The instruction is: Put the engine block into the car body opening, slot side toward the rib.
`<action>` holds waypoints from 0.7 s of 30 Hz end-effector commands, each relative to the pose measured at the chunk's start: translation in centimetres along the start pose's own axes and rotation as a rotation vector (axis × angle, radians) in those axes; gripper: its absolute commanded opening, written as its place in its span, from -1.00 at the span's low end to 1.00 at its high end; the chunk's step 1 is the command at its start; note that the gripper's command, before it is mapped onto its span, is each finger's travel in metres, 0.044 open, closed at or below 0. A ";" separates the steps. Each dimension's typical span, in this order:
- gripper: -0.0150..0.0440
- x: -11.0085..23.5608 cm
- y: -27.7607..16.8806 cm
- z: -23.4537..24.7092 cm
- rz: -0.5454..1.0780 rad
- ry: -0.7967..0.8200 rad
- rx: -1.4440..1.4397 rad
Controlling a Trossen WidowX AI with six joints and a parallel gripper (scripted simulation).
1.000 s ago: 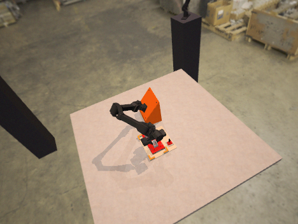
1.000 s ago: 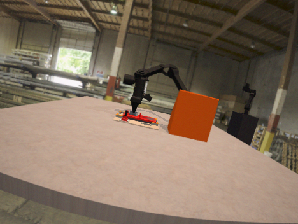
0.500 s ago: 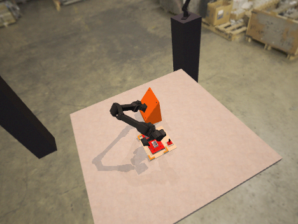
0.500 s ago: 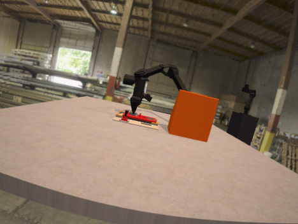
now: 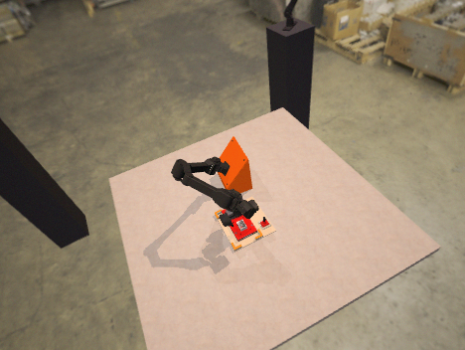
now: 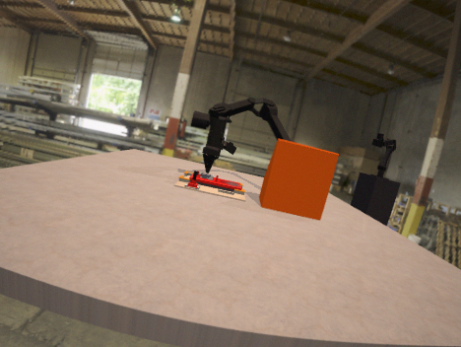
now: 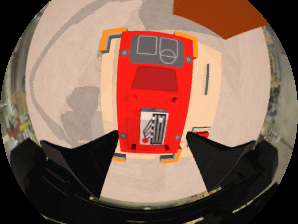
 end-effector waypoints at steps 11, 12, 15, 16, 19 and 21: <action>-0.25 0.1 0.0 0.0 0.001 -0.003 -0.006; -0.33 0.1 0.0 0.0 0.001 -0.003 -0.006; -0.49 0.1 0.0 0.0 0.001 -0.003 -0.006; -0.49 0.1 0.0 0.0 0.001 -0.003 -0.006; -0.49 0.1 0.0 0.0 0.001 -0.003 -0.006; -0.49 0.1 0.0 0.0 0.001 -0.003 -0.006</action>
Point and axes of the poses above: the point midway between the two fingers, 35 mm back from their tips, its own x axis back along the fingers, its own z axis across the jaws, y = z × x, the point moved 7 cm from there along x, back along the fingers, and after that the axes turned 7 degrees about x, right-handed, at the moved point
